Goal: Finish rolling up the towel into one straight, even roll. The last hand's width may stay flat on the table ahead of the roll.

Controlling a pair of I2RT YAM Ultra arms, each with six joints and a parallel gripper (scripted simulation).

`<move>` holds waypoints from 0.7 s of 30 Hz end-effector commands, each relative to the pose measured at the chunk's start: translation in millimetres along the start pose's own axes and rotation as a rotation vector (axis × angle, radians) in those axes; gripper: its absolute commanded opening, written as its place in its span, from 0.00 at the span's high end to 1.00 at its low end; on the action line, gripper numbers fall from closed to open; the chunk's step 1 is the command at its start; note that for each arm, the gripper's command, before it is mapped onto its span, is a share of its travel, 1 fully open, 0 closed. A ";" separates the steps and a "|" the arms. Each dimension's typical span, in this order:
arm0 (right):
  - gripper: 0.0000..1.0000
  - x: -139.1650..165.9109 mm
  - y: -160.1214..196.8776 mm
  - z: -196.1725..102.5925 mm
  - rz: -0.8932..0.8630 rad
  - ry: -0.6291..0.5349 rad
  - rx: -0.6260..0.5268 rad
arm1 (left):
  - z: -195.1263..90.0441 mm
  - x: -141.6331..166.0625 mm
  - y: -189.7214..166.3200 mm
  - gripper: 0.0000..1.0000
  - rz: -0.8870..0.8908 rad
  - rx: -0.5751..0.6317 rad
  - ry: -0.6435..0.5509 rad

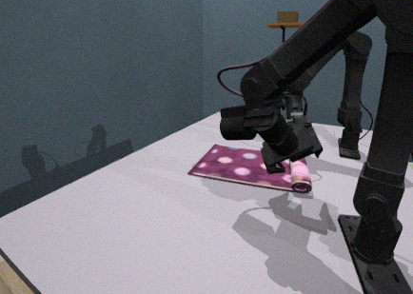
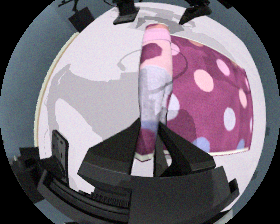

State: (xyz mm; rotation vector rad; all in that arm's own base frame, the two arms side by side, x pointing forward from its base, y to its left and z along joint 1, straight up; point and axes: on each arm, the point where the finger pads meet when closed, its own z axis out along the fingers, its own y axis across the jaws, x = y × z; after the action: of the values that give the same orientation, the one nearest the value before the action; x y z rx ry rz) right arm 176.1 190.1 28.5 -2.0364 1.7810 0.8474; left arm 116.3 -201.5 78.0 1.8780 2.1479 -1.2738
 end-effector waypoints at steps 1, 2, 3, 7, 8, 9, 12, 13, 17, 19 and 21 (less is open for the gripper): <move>0.81 2.4 13.4 -2.0 0.109 0.006 -0.158 | 5.4 -6.0 -0.6 0.10 0.091 -0.167 -0.024; 0.81 2.2 13.5 -2.2 0.128 0.008 -0.182 | 6.9 -6.6 -2.6 0.09 0.119 -0.208 -0.026; 0.81 2.0 13.5 -2.5 0.147 0.010 -0.206 | 8.5 -7.3 -4.5 0.09 0.148 -0.250 -0.029; 0.81 1.2 13.7 -3.4 0.219 0.017 -0.295 | 14.8 -9.9 -12.5 0.08 0.263 -0.420 -0.039; 0.81 1.0 13.7 -3.6 0.236 0.018 -0.316 | 16.4 -10.5 -14.4 0.07 0.292 -0.461 -0.041; 0.81 0.9 13.8 -3.8 0.252 0.020 -0.336 | 17.9 -11.2 -16.3 0.07 0.319 -0.501 -0.043; 0.81 0.7 13.8 -4.0 0.267 0.021 -0.355 | 19.3 -11.8 -18.1 0.06 0.345 -0.540 -0.046; 0.81 0.6 13.8 -4.2 0.282 0.023 -0.373 | 20.7 -12.3 -19.8 0.06 0.371 -0.577 -0.048; 0.81 0.0 14.0 -4.9 0.333 0.028 -0.437 | 25.4 -14.3 -25.7 0.04 0.456 -0.701 -0.055; 0.81 -0.2 14.0 -5.2 0.353 0.030 -0.461 | 27.0 -14.9 -27.7 0.04 0.486 -0.745 -0.058; 0.81 -0.3 14.1 -5.4 0.368 0.031 -0.481 | 28.1 -15.4 -29.0 0.03 0.505 -0.773 -0.059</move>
State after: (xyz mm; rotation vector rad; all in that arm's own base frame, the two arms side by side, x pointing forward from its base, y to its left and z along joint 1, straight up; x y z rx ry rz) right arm 169.1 190.4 30.9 -2.0182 2.1197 1.3902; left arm 61.7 -223.2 81.6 1.9447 1.5704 -0.5326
